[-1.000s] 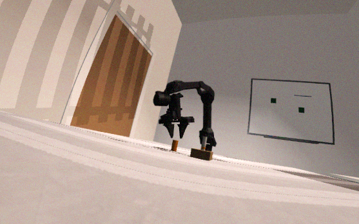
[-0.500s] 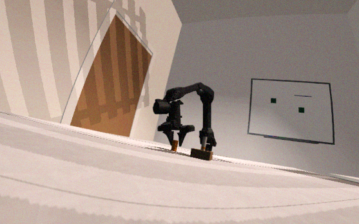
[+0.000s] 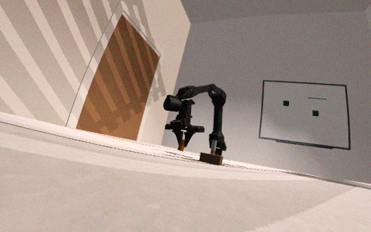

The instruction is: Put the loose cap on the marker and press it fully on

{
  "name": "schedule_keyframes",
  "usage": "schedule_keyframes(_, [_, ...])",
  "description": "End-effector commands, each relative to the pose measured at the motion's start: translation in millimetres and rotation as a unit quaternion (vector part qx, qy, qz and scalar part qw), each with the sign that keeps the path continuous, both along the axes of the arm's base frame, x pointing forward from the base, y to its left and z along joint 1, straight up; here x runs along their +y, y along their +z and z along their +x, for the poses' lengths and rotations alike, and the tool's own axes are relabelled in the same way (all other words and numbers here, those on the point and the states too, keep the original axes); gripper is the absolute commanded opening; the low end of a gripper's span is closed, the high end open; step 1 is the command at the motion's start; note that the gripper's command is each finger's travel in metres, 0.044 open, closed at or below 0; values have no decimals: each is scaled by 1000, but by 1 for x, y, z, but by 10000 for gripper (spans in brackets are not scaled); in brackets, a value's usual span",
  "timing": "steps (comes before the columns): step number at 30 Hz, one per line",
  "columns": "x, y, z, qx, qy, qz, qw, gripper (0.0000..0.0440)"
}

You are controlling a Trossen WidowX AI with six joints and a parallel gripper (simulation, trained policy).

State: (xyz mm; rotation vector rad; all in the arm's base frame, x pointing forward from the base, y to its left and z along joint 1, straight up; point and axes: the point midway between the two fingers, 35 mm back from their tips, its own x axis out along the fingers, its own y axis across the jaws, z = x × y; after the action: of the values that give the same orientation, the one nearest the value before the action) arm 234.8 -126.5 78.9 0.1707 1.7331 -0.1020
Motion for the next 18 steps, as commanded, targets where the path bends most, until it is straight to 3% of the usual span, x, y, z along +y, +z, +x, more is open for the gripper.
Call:
schedule_keyframes(1, [-1, 15, 10, -26, 13, -17, 999, 69])
schedule_keyframes(18, [38, 61, 42, -77, 41, -24, 996, 53])
